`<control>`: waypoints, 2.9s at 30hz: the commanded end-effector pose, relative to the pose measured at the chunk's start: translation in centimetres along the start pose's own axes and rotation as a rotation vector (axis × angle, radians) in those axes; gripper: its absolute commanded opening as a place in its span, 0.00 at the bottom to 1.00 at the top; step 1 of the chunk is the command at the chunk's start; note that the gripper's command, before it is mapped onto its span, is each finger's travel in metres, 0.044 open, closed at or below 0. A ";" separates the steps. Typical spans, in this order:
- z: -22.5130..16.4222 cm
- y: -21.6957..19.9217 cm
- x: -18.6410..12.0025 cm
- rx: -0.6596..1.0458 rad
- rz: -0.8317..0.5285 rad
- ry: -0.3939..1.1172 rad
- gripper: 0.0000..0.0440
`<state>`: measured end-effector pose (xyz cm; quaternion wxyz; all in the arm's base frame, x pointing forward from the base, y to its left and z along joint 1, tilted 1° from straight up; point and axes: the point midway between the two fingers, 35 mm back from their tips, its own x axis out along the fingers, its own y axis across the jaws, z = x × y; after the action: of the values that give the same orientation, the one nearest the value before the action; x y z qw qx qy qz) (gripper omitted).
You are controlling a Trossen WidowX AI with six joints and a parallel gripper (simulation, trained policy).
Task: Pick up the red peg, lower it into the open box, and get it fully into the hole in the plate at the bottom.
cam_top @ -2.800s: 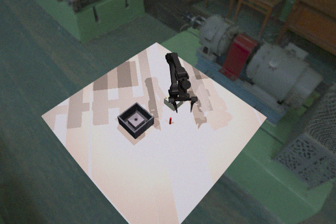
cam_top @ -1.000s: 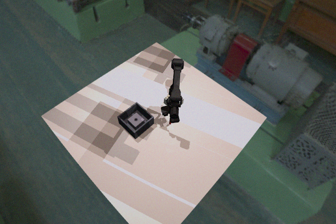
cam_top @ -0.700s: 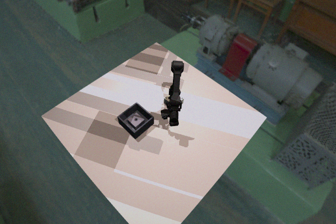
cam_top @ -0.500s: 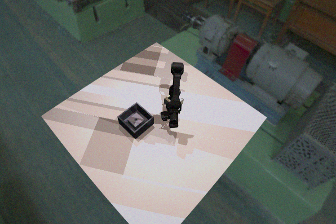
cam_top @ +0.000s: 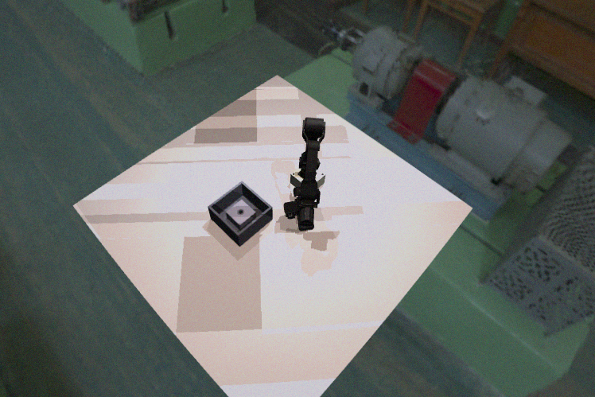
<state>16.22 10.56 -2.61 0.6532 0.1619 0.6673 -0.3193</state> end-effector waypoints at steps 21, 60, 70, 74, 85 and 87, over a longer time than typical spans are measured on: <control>4.6 -0.1 -6.8 0.009 -0.026 -0.137 0.00; 21.8 -3.5 -9.5 0.331 0.040 -0.243 0.00; 25.2 -3.8 -7.1 0.273 0.076 -0.212 0.00; 25.7 -3.6 -5.8 0.232 0.092 -0.192 0.00; 26.5 -3.4 -3.2 0.139 0.111 -0.124 0.34; 27.1 -3.4 -3.4 0.133 0.119 -0.122 0.42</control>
<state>34.64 -8.13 3.37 0.6997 0.2259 0.5858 -0.3408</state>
